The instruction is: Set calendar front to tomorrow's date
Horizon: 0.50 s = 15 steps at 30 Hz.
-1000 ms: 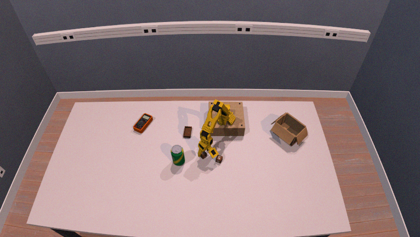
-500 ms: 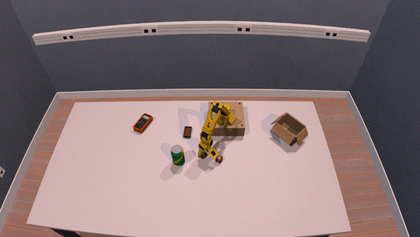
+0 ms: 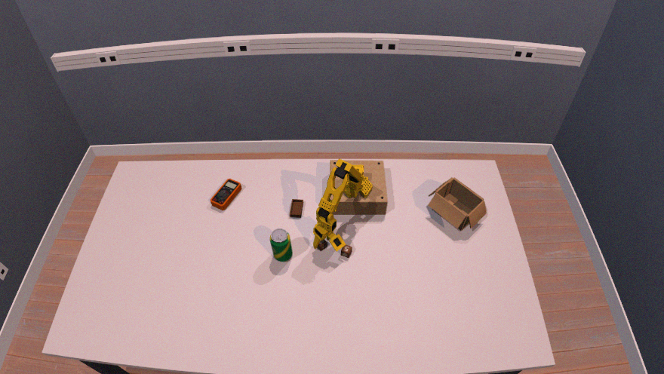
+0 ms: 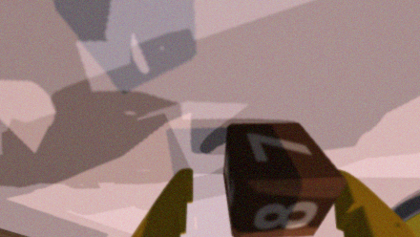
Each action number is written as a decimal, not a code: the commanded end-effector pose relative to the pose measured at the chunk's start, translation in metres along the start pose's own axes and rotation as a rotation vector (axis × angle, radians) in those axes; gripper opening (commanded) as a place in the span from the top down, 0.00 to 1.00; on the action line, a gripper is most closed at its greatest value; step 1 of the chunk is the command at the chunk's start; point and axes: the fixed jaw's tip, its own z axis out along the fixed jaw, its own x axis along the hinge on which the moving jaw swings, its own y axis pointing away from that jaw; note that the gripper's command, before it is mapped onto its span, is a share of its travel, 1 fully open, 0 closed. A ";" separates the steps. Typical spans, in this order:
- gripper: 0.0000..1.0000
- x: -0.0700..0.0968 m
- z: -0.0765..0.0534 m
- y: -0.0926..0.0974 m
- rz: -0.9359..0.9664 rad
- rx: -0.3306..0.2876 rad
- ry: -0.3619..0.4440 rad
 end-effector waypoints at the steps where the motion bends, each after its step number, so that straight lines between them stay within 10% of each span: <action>1: 0.68 0.001 0.001 -0.002 0.001 0.001 -0.002; 15: 0.75 0.001 0.001 -0.008 0.001 0.001 -0.002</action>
